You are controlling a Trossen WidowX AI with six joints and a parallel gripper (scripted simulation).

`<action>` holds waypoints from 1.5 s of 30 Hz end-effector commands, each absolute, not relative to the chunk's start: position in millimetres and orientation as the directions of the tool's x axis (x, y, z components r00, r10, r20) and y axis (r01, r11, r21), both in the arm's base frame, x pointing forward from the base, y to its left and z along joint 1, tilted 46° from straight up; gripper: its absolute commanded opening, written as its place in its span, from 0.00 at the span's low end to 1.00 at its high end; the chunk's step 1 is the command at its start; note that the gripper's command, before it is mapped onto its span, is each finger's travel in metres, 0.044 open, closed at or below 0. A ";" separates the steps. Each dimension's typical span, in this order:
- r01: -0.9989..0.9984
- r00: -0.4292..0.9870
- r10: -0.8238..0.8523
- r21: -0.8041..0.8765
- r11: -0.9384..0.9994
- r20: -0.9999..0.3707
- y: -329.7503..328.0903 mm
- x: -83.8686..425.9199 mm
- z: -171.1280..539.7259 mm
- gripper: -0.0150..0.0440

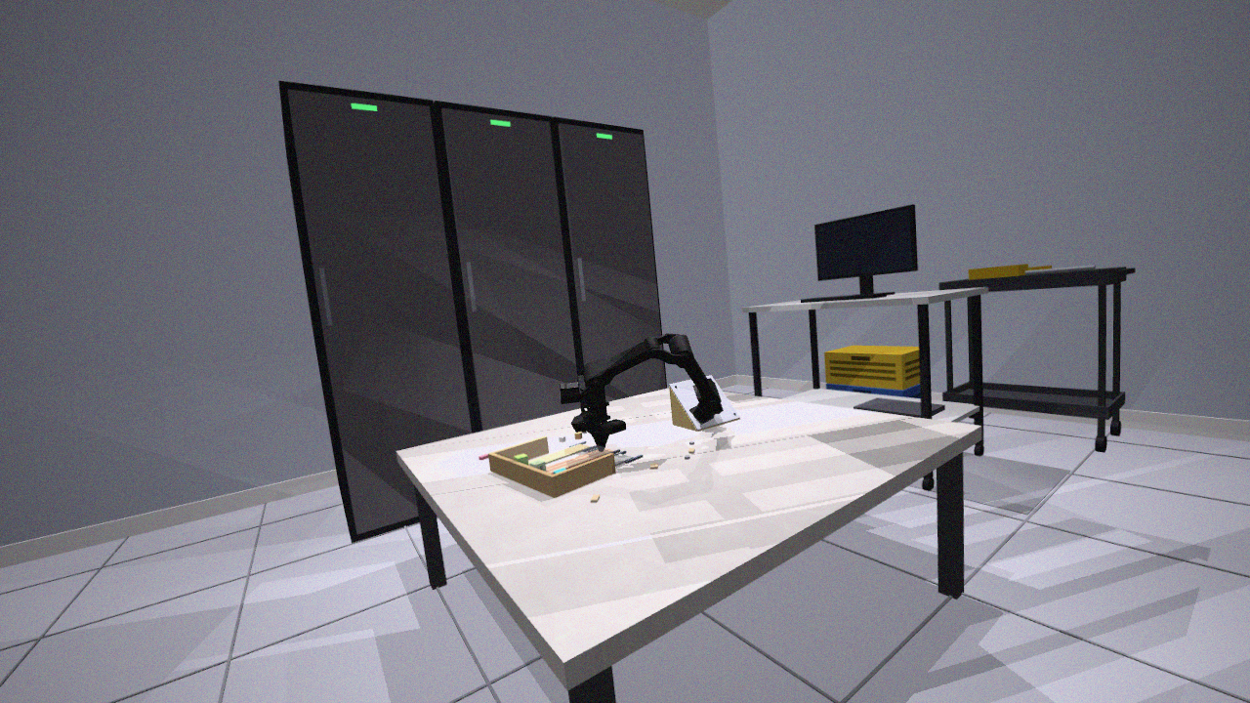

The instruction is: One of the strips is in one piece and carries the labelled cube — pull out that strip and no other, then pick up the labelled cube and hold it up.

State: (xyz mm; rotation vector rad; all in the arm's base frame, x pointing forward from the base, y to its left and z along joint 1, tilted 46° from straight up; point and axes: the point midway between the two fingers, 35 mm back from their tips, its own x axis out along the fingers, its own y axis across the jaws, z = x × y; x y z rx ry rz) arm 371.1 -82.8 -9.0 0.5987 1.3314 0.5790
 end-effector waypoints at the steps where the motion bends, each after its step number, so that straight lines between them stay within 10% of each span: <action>1: -0.043 0.149 0.695 0.698 0.715 -0.703 -81.9 371.7 -9.0 0.25; 45: -0.044 0.149 0.695 0.698 0.715 -0.703 -79.5 373.6 -12.2 0.25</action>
